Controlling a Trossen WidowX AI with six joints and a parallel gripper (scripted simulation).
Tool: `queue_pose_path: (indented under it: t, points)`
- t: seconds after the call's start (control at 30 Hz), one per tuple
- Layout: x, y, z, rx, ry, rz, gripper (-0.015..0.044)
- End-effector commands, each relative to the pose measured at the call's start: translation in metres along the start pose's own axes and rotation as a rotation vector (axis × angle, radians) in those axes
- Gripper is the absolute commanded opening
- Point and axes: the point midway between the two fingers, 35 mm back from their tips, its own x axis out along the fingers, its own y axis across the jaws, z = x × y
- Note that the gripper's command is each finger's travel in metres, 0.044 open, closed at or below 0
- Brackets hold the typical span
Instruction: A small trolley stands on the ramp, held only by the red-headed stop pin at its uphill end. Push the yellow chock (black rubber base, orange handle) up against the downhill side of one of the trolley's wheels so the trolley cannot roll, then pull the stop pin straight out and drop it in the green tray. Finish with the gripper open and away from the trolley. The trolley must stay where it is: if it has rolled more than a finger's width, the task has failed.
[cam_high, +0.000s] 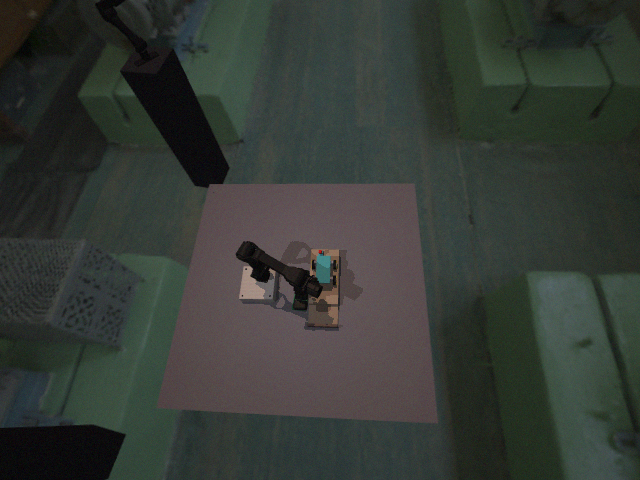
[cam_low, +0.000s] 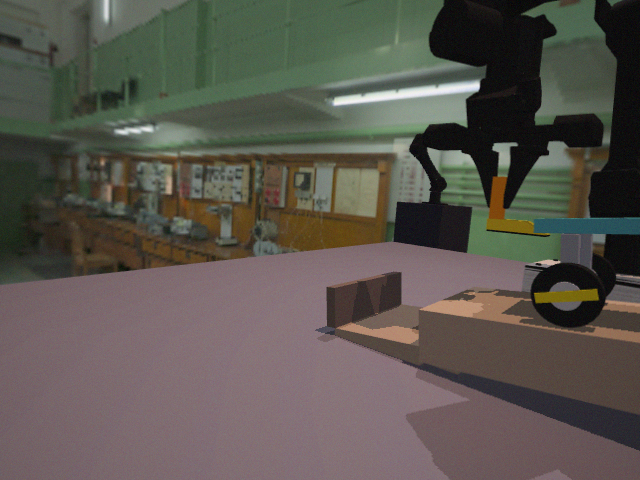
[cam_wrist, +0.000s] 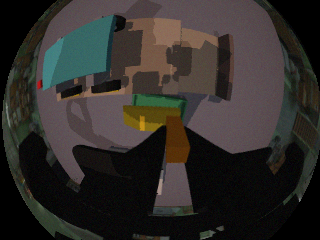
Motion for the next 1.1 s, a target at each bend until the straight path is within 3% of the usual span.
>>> queue_pose_path:
  t: [0.0,0.77,1.07]
  points:
    - [-0.002,-0.007,0.003,-0.005,-0.005,0.049,0.0]
    - [0.004,-0.011,0.033,-0.005,-0.009,0.092,0.0]
    - [0.026,-0.01,0.034,-0.005,-0.009,0.092,0.0]
